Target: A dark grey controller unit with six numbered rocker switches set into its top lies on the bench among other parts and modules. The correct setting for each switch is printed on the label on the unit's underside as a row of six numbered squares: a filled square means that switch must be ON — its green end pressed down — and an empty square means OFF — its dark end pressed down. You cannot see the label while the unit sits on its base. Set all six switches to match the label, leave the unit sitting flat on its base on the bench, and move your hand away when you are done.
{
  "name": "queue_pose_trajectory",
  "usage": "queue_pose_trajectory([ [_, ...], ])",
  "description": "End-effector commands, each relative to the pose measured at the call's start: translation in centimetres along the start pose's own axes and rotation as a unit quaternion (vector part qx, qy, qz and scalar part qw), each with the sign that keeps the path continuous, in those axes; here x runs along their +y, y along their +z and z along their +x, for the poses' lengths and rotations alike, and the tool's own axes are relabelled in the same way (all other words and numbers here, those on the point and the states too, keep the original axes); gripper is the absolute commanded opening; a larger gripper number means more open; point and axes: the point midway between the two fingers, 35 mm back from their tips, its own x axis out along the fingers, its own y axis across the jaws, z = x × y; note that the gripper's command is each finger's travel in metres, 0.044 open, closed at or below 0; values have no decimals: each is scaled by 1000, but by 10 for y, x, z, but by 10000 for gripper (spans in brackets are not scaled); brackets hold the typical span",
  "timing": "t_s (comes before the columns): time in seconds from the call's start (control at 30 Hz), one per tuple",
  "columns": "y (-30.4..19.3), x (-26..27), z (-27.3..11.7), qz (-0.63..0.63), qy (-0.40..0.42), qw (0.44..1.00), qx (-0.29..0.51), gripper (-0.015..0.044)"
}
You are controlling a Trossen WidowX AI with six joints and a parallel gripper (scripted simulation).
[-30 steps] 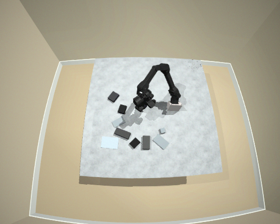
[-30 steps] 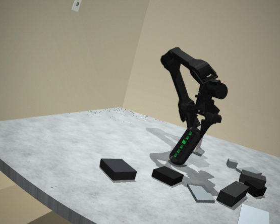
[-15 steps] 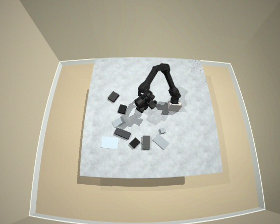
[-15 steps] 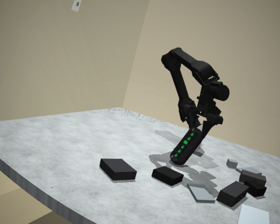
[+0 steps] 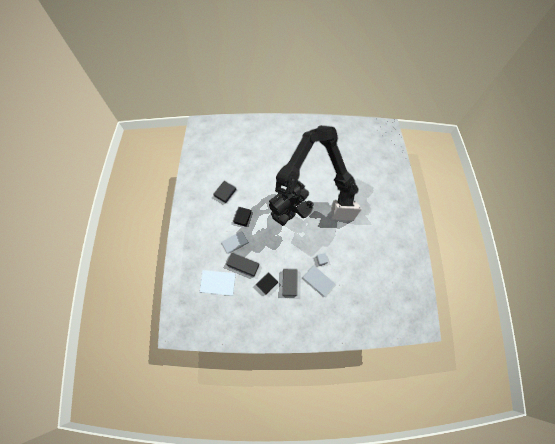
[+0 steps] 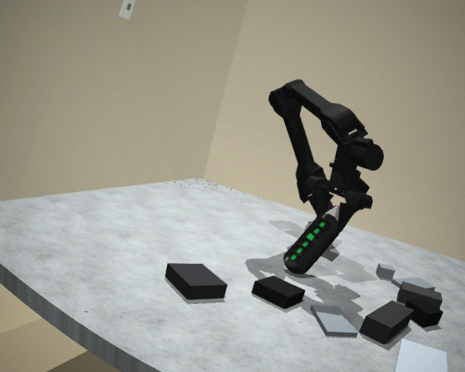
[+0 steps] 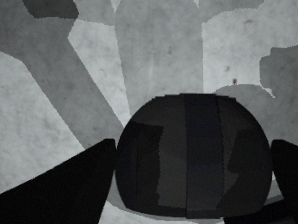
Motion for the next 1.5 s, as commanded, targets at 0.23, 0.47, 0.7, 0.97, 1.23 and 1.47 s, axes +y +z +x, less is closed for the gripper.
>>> queue_pose_trajectory([
  [0.23, 8, 4, 10, 2, 10, 1000, -3, 338],
  [0.47, 13, 4, 12, 2, 10, 1000, -3, 338],
  [0.7, 17, 4, 15, 2, 10, 1000, -3, 338],
  [0.97, 23, 4, 18, 2, 10, 1000, -3, 338],
  [1.23, 28, 4, 22, 2, 10, 1000, -3, 338],
  [1.47, 32, 4, 25, 2, 10, 1000, -3, 338],
])
